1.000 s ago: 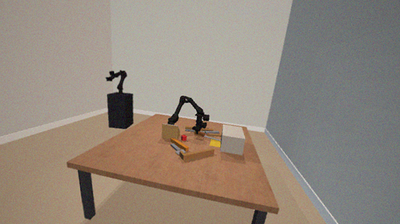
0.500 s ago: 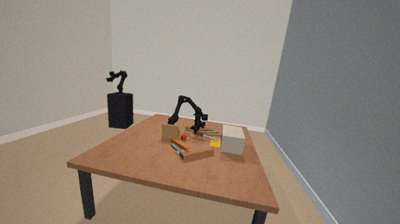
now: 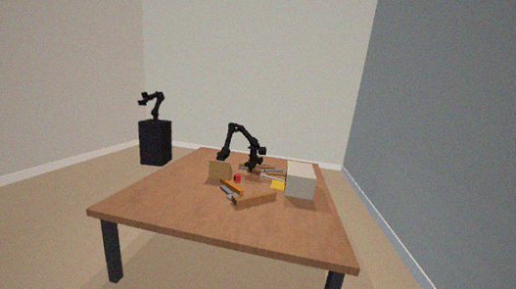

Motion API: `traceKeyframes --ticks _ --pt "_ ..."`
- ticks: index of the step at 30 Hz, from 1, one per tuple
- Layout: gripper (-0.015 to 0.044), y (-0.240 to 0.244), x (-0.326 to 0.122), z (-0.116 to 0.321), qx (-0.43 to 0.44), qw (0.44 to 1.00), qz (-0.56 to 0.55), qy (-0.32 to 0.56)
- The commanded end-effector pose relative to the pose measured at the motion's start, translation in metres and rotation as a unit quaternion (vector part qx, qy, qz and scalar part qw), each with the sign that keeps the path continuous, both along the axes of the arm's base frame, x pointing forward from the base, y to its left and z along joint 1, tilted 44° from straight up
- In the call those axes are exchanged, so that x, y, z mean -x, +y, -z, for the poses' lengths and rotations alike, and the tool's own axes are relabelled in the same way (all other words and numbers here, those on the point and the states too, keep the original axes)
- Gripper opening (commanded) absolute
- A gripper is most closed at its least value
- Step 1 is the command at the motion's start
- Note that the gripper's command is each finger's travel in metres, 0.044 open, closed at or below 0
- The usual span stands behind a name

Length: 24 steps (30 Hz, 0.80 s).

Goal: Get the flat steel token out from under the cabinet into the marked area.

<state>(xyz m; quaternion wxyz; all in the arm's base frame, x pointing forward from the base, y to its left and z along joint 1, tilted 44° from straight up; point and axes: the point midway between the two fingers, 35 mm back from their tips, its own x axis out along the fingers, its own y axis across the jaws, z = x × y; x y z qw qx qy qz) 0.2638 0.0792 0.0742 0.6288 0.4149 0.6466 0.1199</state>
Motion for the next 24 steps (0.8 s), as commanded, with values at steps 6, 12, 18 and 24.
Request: traceKeyframes --ticks 6,12,18,24 --pt "0.0 0.0 0.003 -0.001 0.0 1.0 -0.001 0.0" --pt "0.0 -0.001 0.003 -0.002 0.0 1.0 -0.002 -0.001" --pt "0.0 -0.003 -0.003 -0.001 0.0 1.0 -0.002 0.0" --pt "0.0 -0.006 -0.01 0.0 0.0 1.0 -0.002 0.0"
